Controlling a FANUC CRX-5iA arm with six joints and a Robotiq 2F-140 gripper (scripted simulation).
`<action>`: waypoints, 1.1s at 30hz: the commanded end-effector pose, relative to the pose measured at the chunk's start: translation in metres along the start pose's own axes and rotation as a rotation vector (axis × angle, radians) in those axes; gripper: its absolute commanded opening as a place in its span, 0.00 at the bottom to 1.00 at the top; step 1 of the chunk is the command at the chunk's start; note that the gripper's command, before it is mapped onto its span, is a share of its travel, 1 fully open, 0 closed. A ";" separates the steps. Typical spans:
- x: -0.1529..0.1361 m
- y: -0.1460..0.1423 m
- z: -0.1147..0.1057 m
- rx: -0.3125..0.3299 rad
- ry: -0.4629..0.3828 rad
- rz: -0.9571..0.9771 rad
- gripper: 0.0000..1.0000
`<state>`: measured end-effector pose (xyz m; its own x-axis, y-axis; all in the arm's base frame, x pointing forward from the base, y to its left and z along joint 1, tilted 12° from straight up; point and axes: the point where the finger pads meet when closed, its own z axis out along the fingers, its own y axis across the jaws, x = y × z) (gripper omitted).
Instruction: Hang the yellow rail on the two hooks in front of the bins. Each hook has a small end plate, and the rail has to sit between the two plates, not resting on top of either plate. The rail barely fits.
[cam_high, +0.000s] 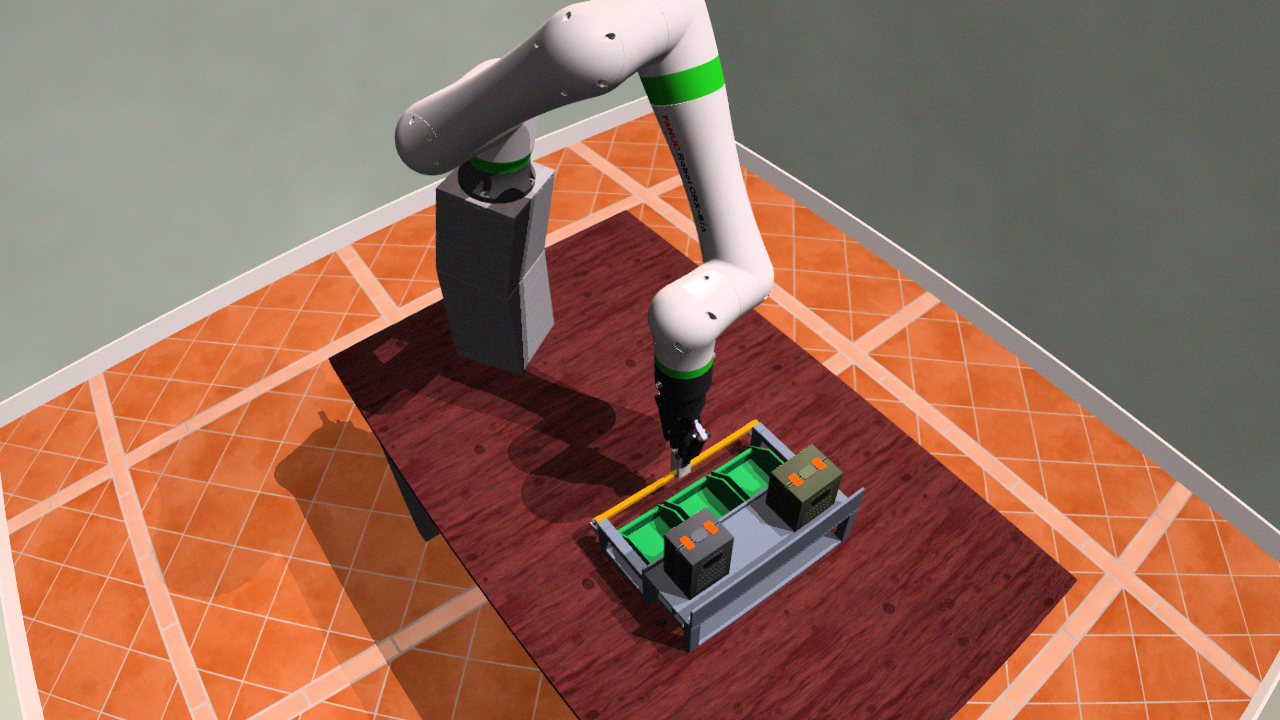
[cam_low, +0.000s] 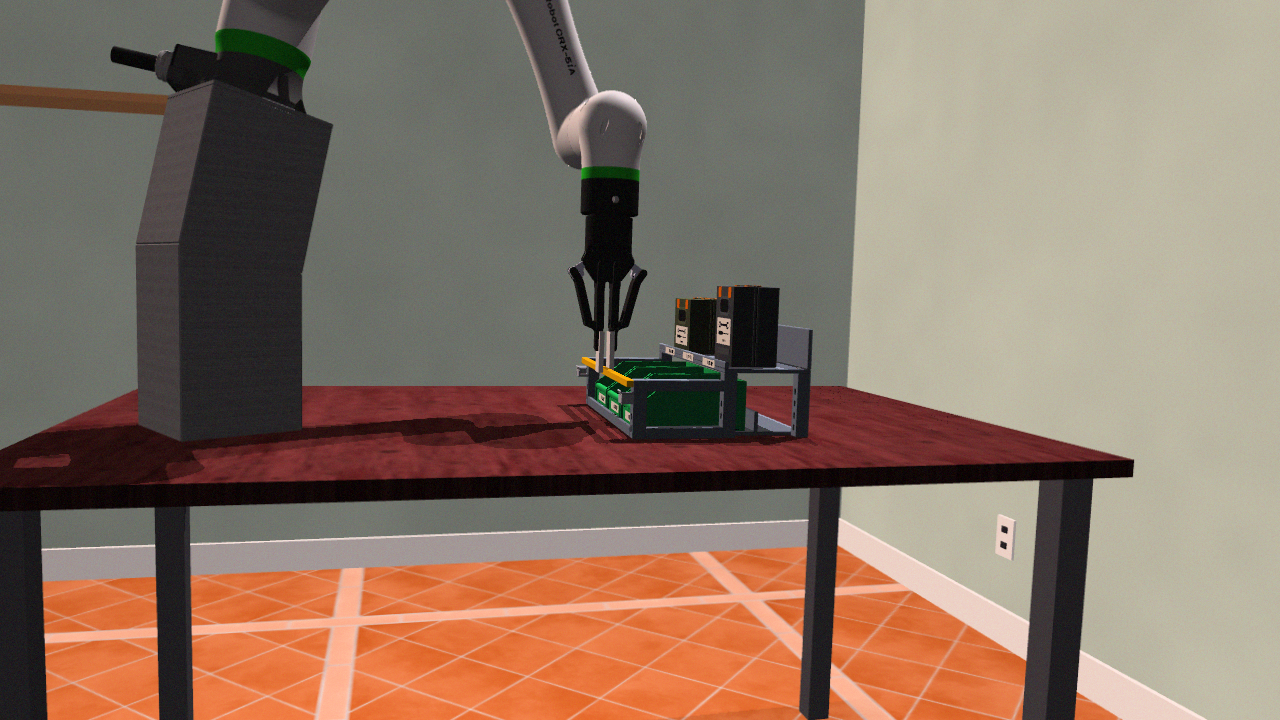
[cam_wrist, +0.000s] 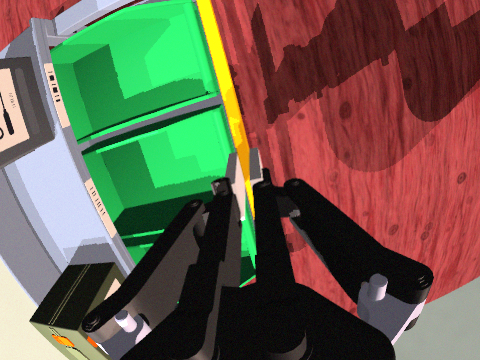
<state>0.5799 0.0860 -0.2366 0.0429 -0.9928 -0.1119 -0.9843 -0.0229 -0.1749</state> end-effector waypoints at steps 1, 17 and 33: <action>0.000 -0.002 -0.001 0.003 0.000 -0.001 0.00; 0.000 0.000 0.006 0.004 0.000 -0.001 0.00; 0.000 0.001 0.012 0.003 0.000 -0.001 0.00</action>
<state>0.5811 0.0875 -0.2484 0.0436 -0.9927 -0.1120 -0.9838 -0.0231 -0.1780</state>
